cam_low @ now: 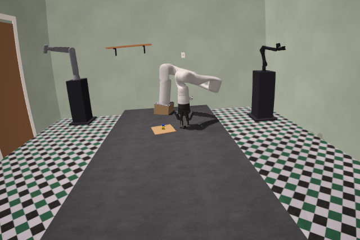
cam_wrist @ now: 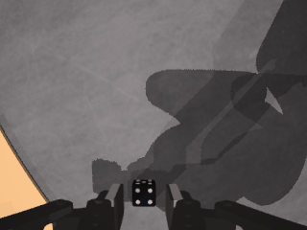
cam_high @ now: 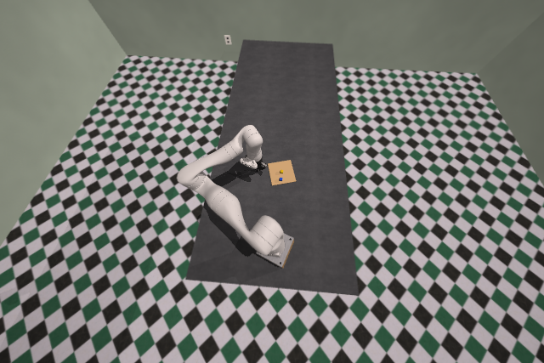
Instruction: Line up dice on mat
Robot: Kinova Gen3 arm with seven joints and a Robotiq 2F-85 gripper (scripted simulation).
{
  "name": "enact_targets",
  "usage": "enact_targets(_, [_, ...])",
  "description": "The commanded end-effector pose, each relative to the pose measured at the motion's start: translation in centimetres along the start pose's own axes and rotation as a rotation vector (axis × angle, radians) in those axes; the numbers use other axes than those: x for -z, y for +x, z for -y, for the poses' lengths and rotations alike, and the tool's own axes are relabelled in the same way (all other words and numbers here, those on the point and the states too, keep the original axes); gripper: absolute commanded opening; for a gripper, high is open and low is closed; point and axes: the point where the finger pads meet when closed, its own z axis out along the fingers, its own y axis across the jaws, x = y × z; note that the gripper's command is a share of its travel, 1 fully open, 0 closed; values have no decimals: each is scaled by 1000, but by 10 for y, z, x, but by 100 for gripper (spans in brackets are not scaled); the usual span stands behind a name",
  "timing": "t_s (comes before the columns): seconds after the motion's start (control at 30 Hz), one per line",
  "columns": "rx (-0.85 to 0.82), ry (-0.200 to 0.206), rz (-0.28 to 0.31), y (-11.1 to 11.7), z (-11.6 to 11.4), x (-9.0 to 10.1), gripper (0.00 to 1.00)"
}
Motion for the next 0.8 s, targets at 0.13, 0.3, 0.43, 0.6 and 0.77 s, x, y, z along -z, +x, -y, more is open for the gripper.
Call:
enact_targets(0.13, [1,2,-1,0,1,-6,31])
enact_targets(0.3, [1,2,-1,0,1,-12,31])
enact_targets(0.43, [1,2,-1,0,1,-15,31])
enact_targets(0.6, [1,2,-1,0,1,-16,31])
enact_targets(0.77, [1,2,-1,0,1,-16,31])
